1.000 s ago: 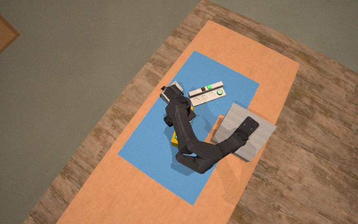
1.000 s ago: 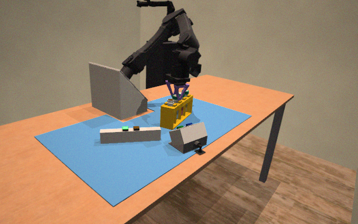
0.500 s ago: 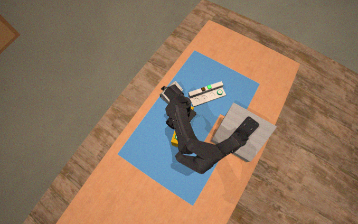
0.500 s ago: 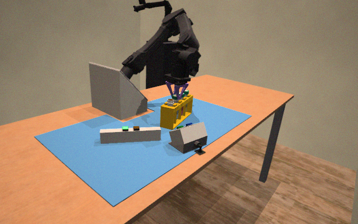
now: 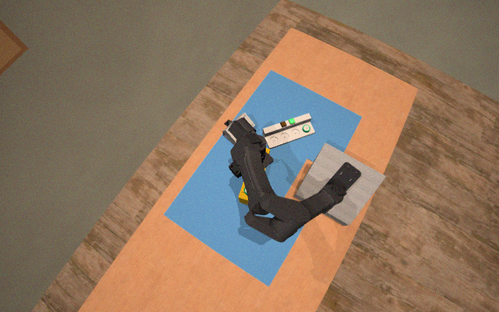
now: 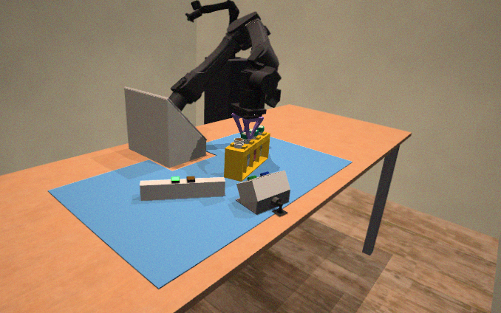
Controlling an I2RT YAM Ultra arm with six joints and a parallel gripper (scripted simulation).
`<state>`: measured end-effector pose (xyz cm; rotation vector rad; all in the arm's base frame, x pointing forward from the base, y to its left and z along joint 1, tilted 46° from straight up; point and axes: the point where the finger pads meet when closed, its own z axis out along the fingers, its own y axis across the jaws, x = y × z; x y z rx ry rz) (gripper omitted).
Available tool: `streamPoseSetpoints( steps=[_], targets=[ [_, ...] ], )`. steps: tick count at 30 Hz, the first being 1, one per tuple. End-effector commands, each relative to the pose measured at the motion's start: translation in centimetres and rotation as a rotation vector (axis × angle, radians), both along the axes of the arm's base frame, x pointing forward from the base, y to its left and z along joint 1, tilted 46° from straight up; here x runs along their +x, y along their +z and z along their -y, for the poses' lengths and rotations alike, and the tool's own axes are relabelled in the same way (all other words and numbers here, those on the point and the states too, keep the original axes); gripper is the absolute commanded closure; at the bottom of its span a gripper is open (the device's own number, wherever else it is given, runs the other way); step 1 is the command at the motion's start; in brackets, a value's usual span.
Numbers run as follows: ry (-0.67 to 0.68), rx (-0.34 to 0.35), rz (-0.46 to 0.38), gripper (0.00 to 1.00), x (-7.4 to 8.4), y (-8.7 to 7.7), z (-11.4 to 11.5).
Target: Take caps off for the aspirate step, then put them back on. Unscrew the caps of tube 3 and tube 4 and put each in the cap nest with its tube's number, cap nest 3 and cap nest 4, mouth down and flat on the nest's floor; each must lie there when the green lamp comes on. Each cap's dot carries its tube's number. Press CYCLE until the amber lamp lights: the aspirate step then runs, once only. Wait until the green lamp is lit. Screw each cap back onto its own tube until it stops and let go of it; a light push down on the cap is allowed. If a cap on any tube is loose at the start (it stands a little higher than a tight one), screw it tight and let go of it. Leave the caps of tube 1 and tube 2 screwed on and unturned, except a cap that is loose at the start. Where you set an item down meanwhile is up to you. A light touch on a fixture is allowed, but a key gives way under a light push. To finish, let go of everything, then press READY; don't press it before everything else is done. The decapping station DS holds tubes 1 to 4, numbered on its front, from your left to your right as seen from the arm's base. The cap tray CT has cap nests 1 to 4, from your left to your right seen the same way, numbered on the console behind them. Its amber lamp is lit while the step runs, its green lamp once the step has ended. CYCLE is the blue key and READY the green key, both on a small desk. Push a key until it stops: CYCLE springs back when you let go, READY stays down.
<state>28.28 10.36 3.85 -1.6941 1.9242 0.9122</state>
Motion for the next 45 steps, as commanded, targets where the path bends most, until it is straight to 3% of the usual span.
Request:
streamPoseSetpoints(
  steps=[1, 8, 10, 25, 27, 42, 45],
  targets=[
    [-0.162, -0.022, -0.138, 1.00, 0.32, 0.24, 0.45],
    [-0.406, -0.057, -0.386, 1.00, 0.32, 0.23, 0.44],
    [-0.406, -0.057, -0.386, 1.00, 0.32, 0.23, 0.44],
    [-0.929, -0.133, -0.918, 1.00, 0.32, 0.19, 0.41],
    [-0.929, -0.133, -0.918, 1.00, 0.32, 0.19, 0.41],
    [-1.450, -0.209, -1.453, 1.00, 0.31, 0.16, 0.37],
    [-1.484, -0.214, -1.488, 1.00, 0.31, 0.16, 0.37]
  ],
)
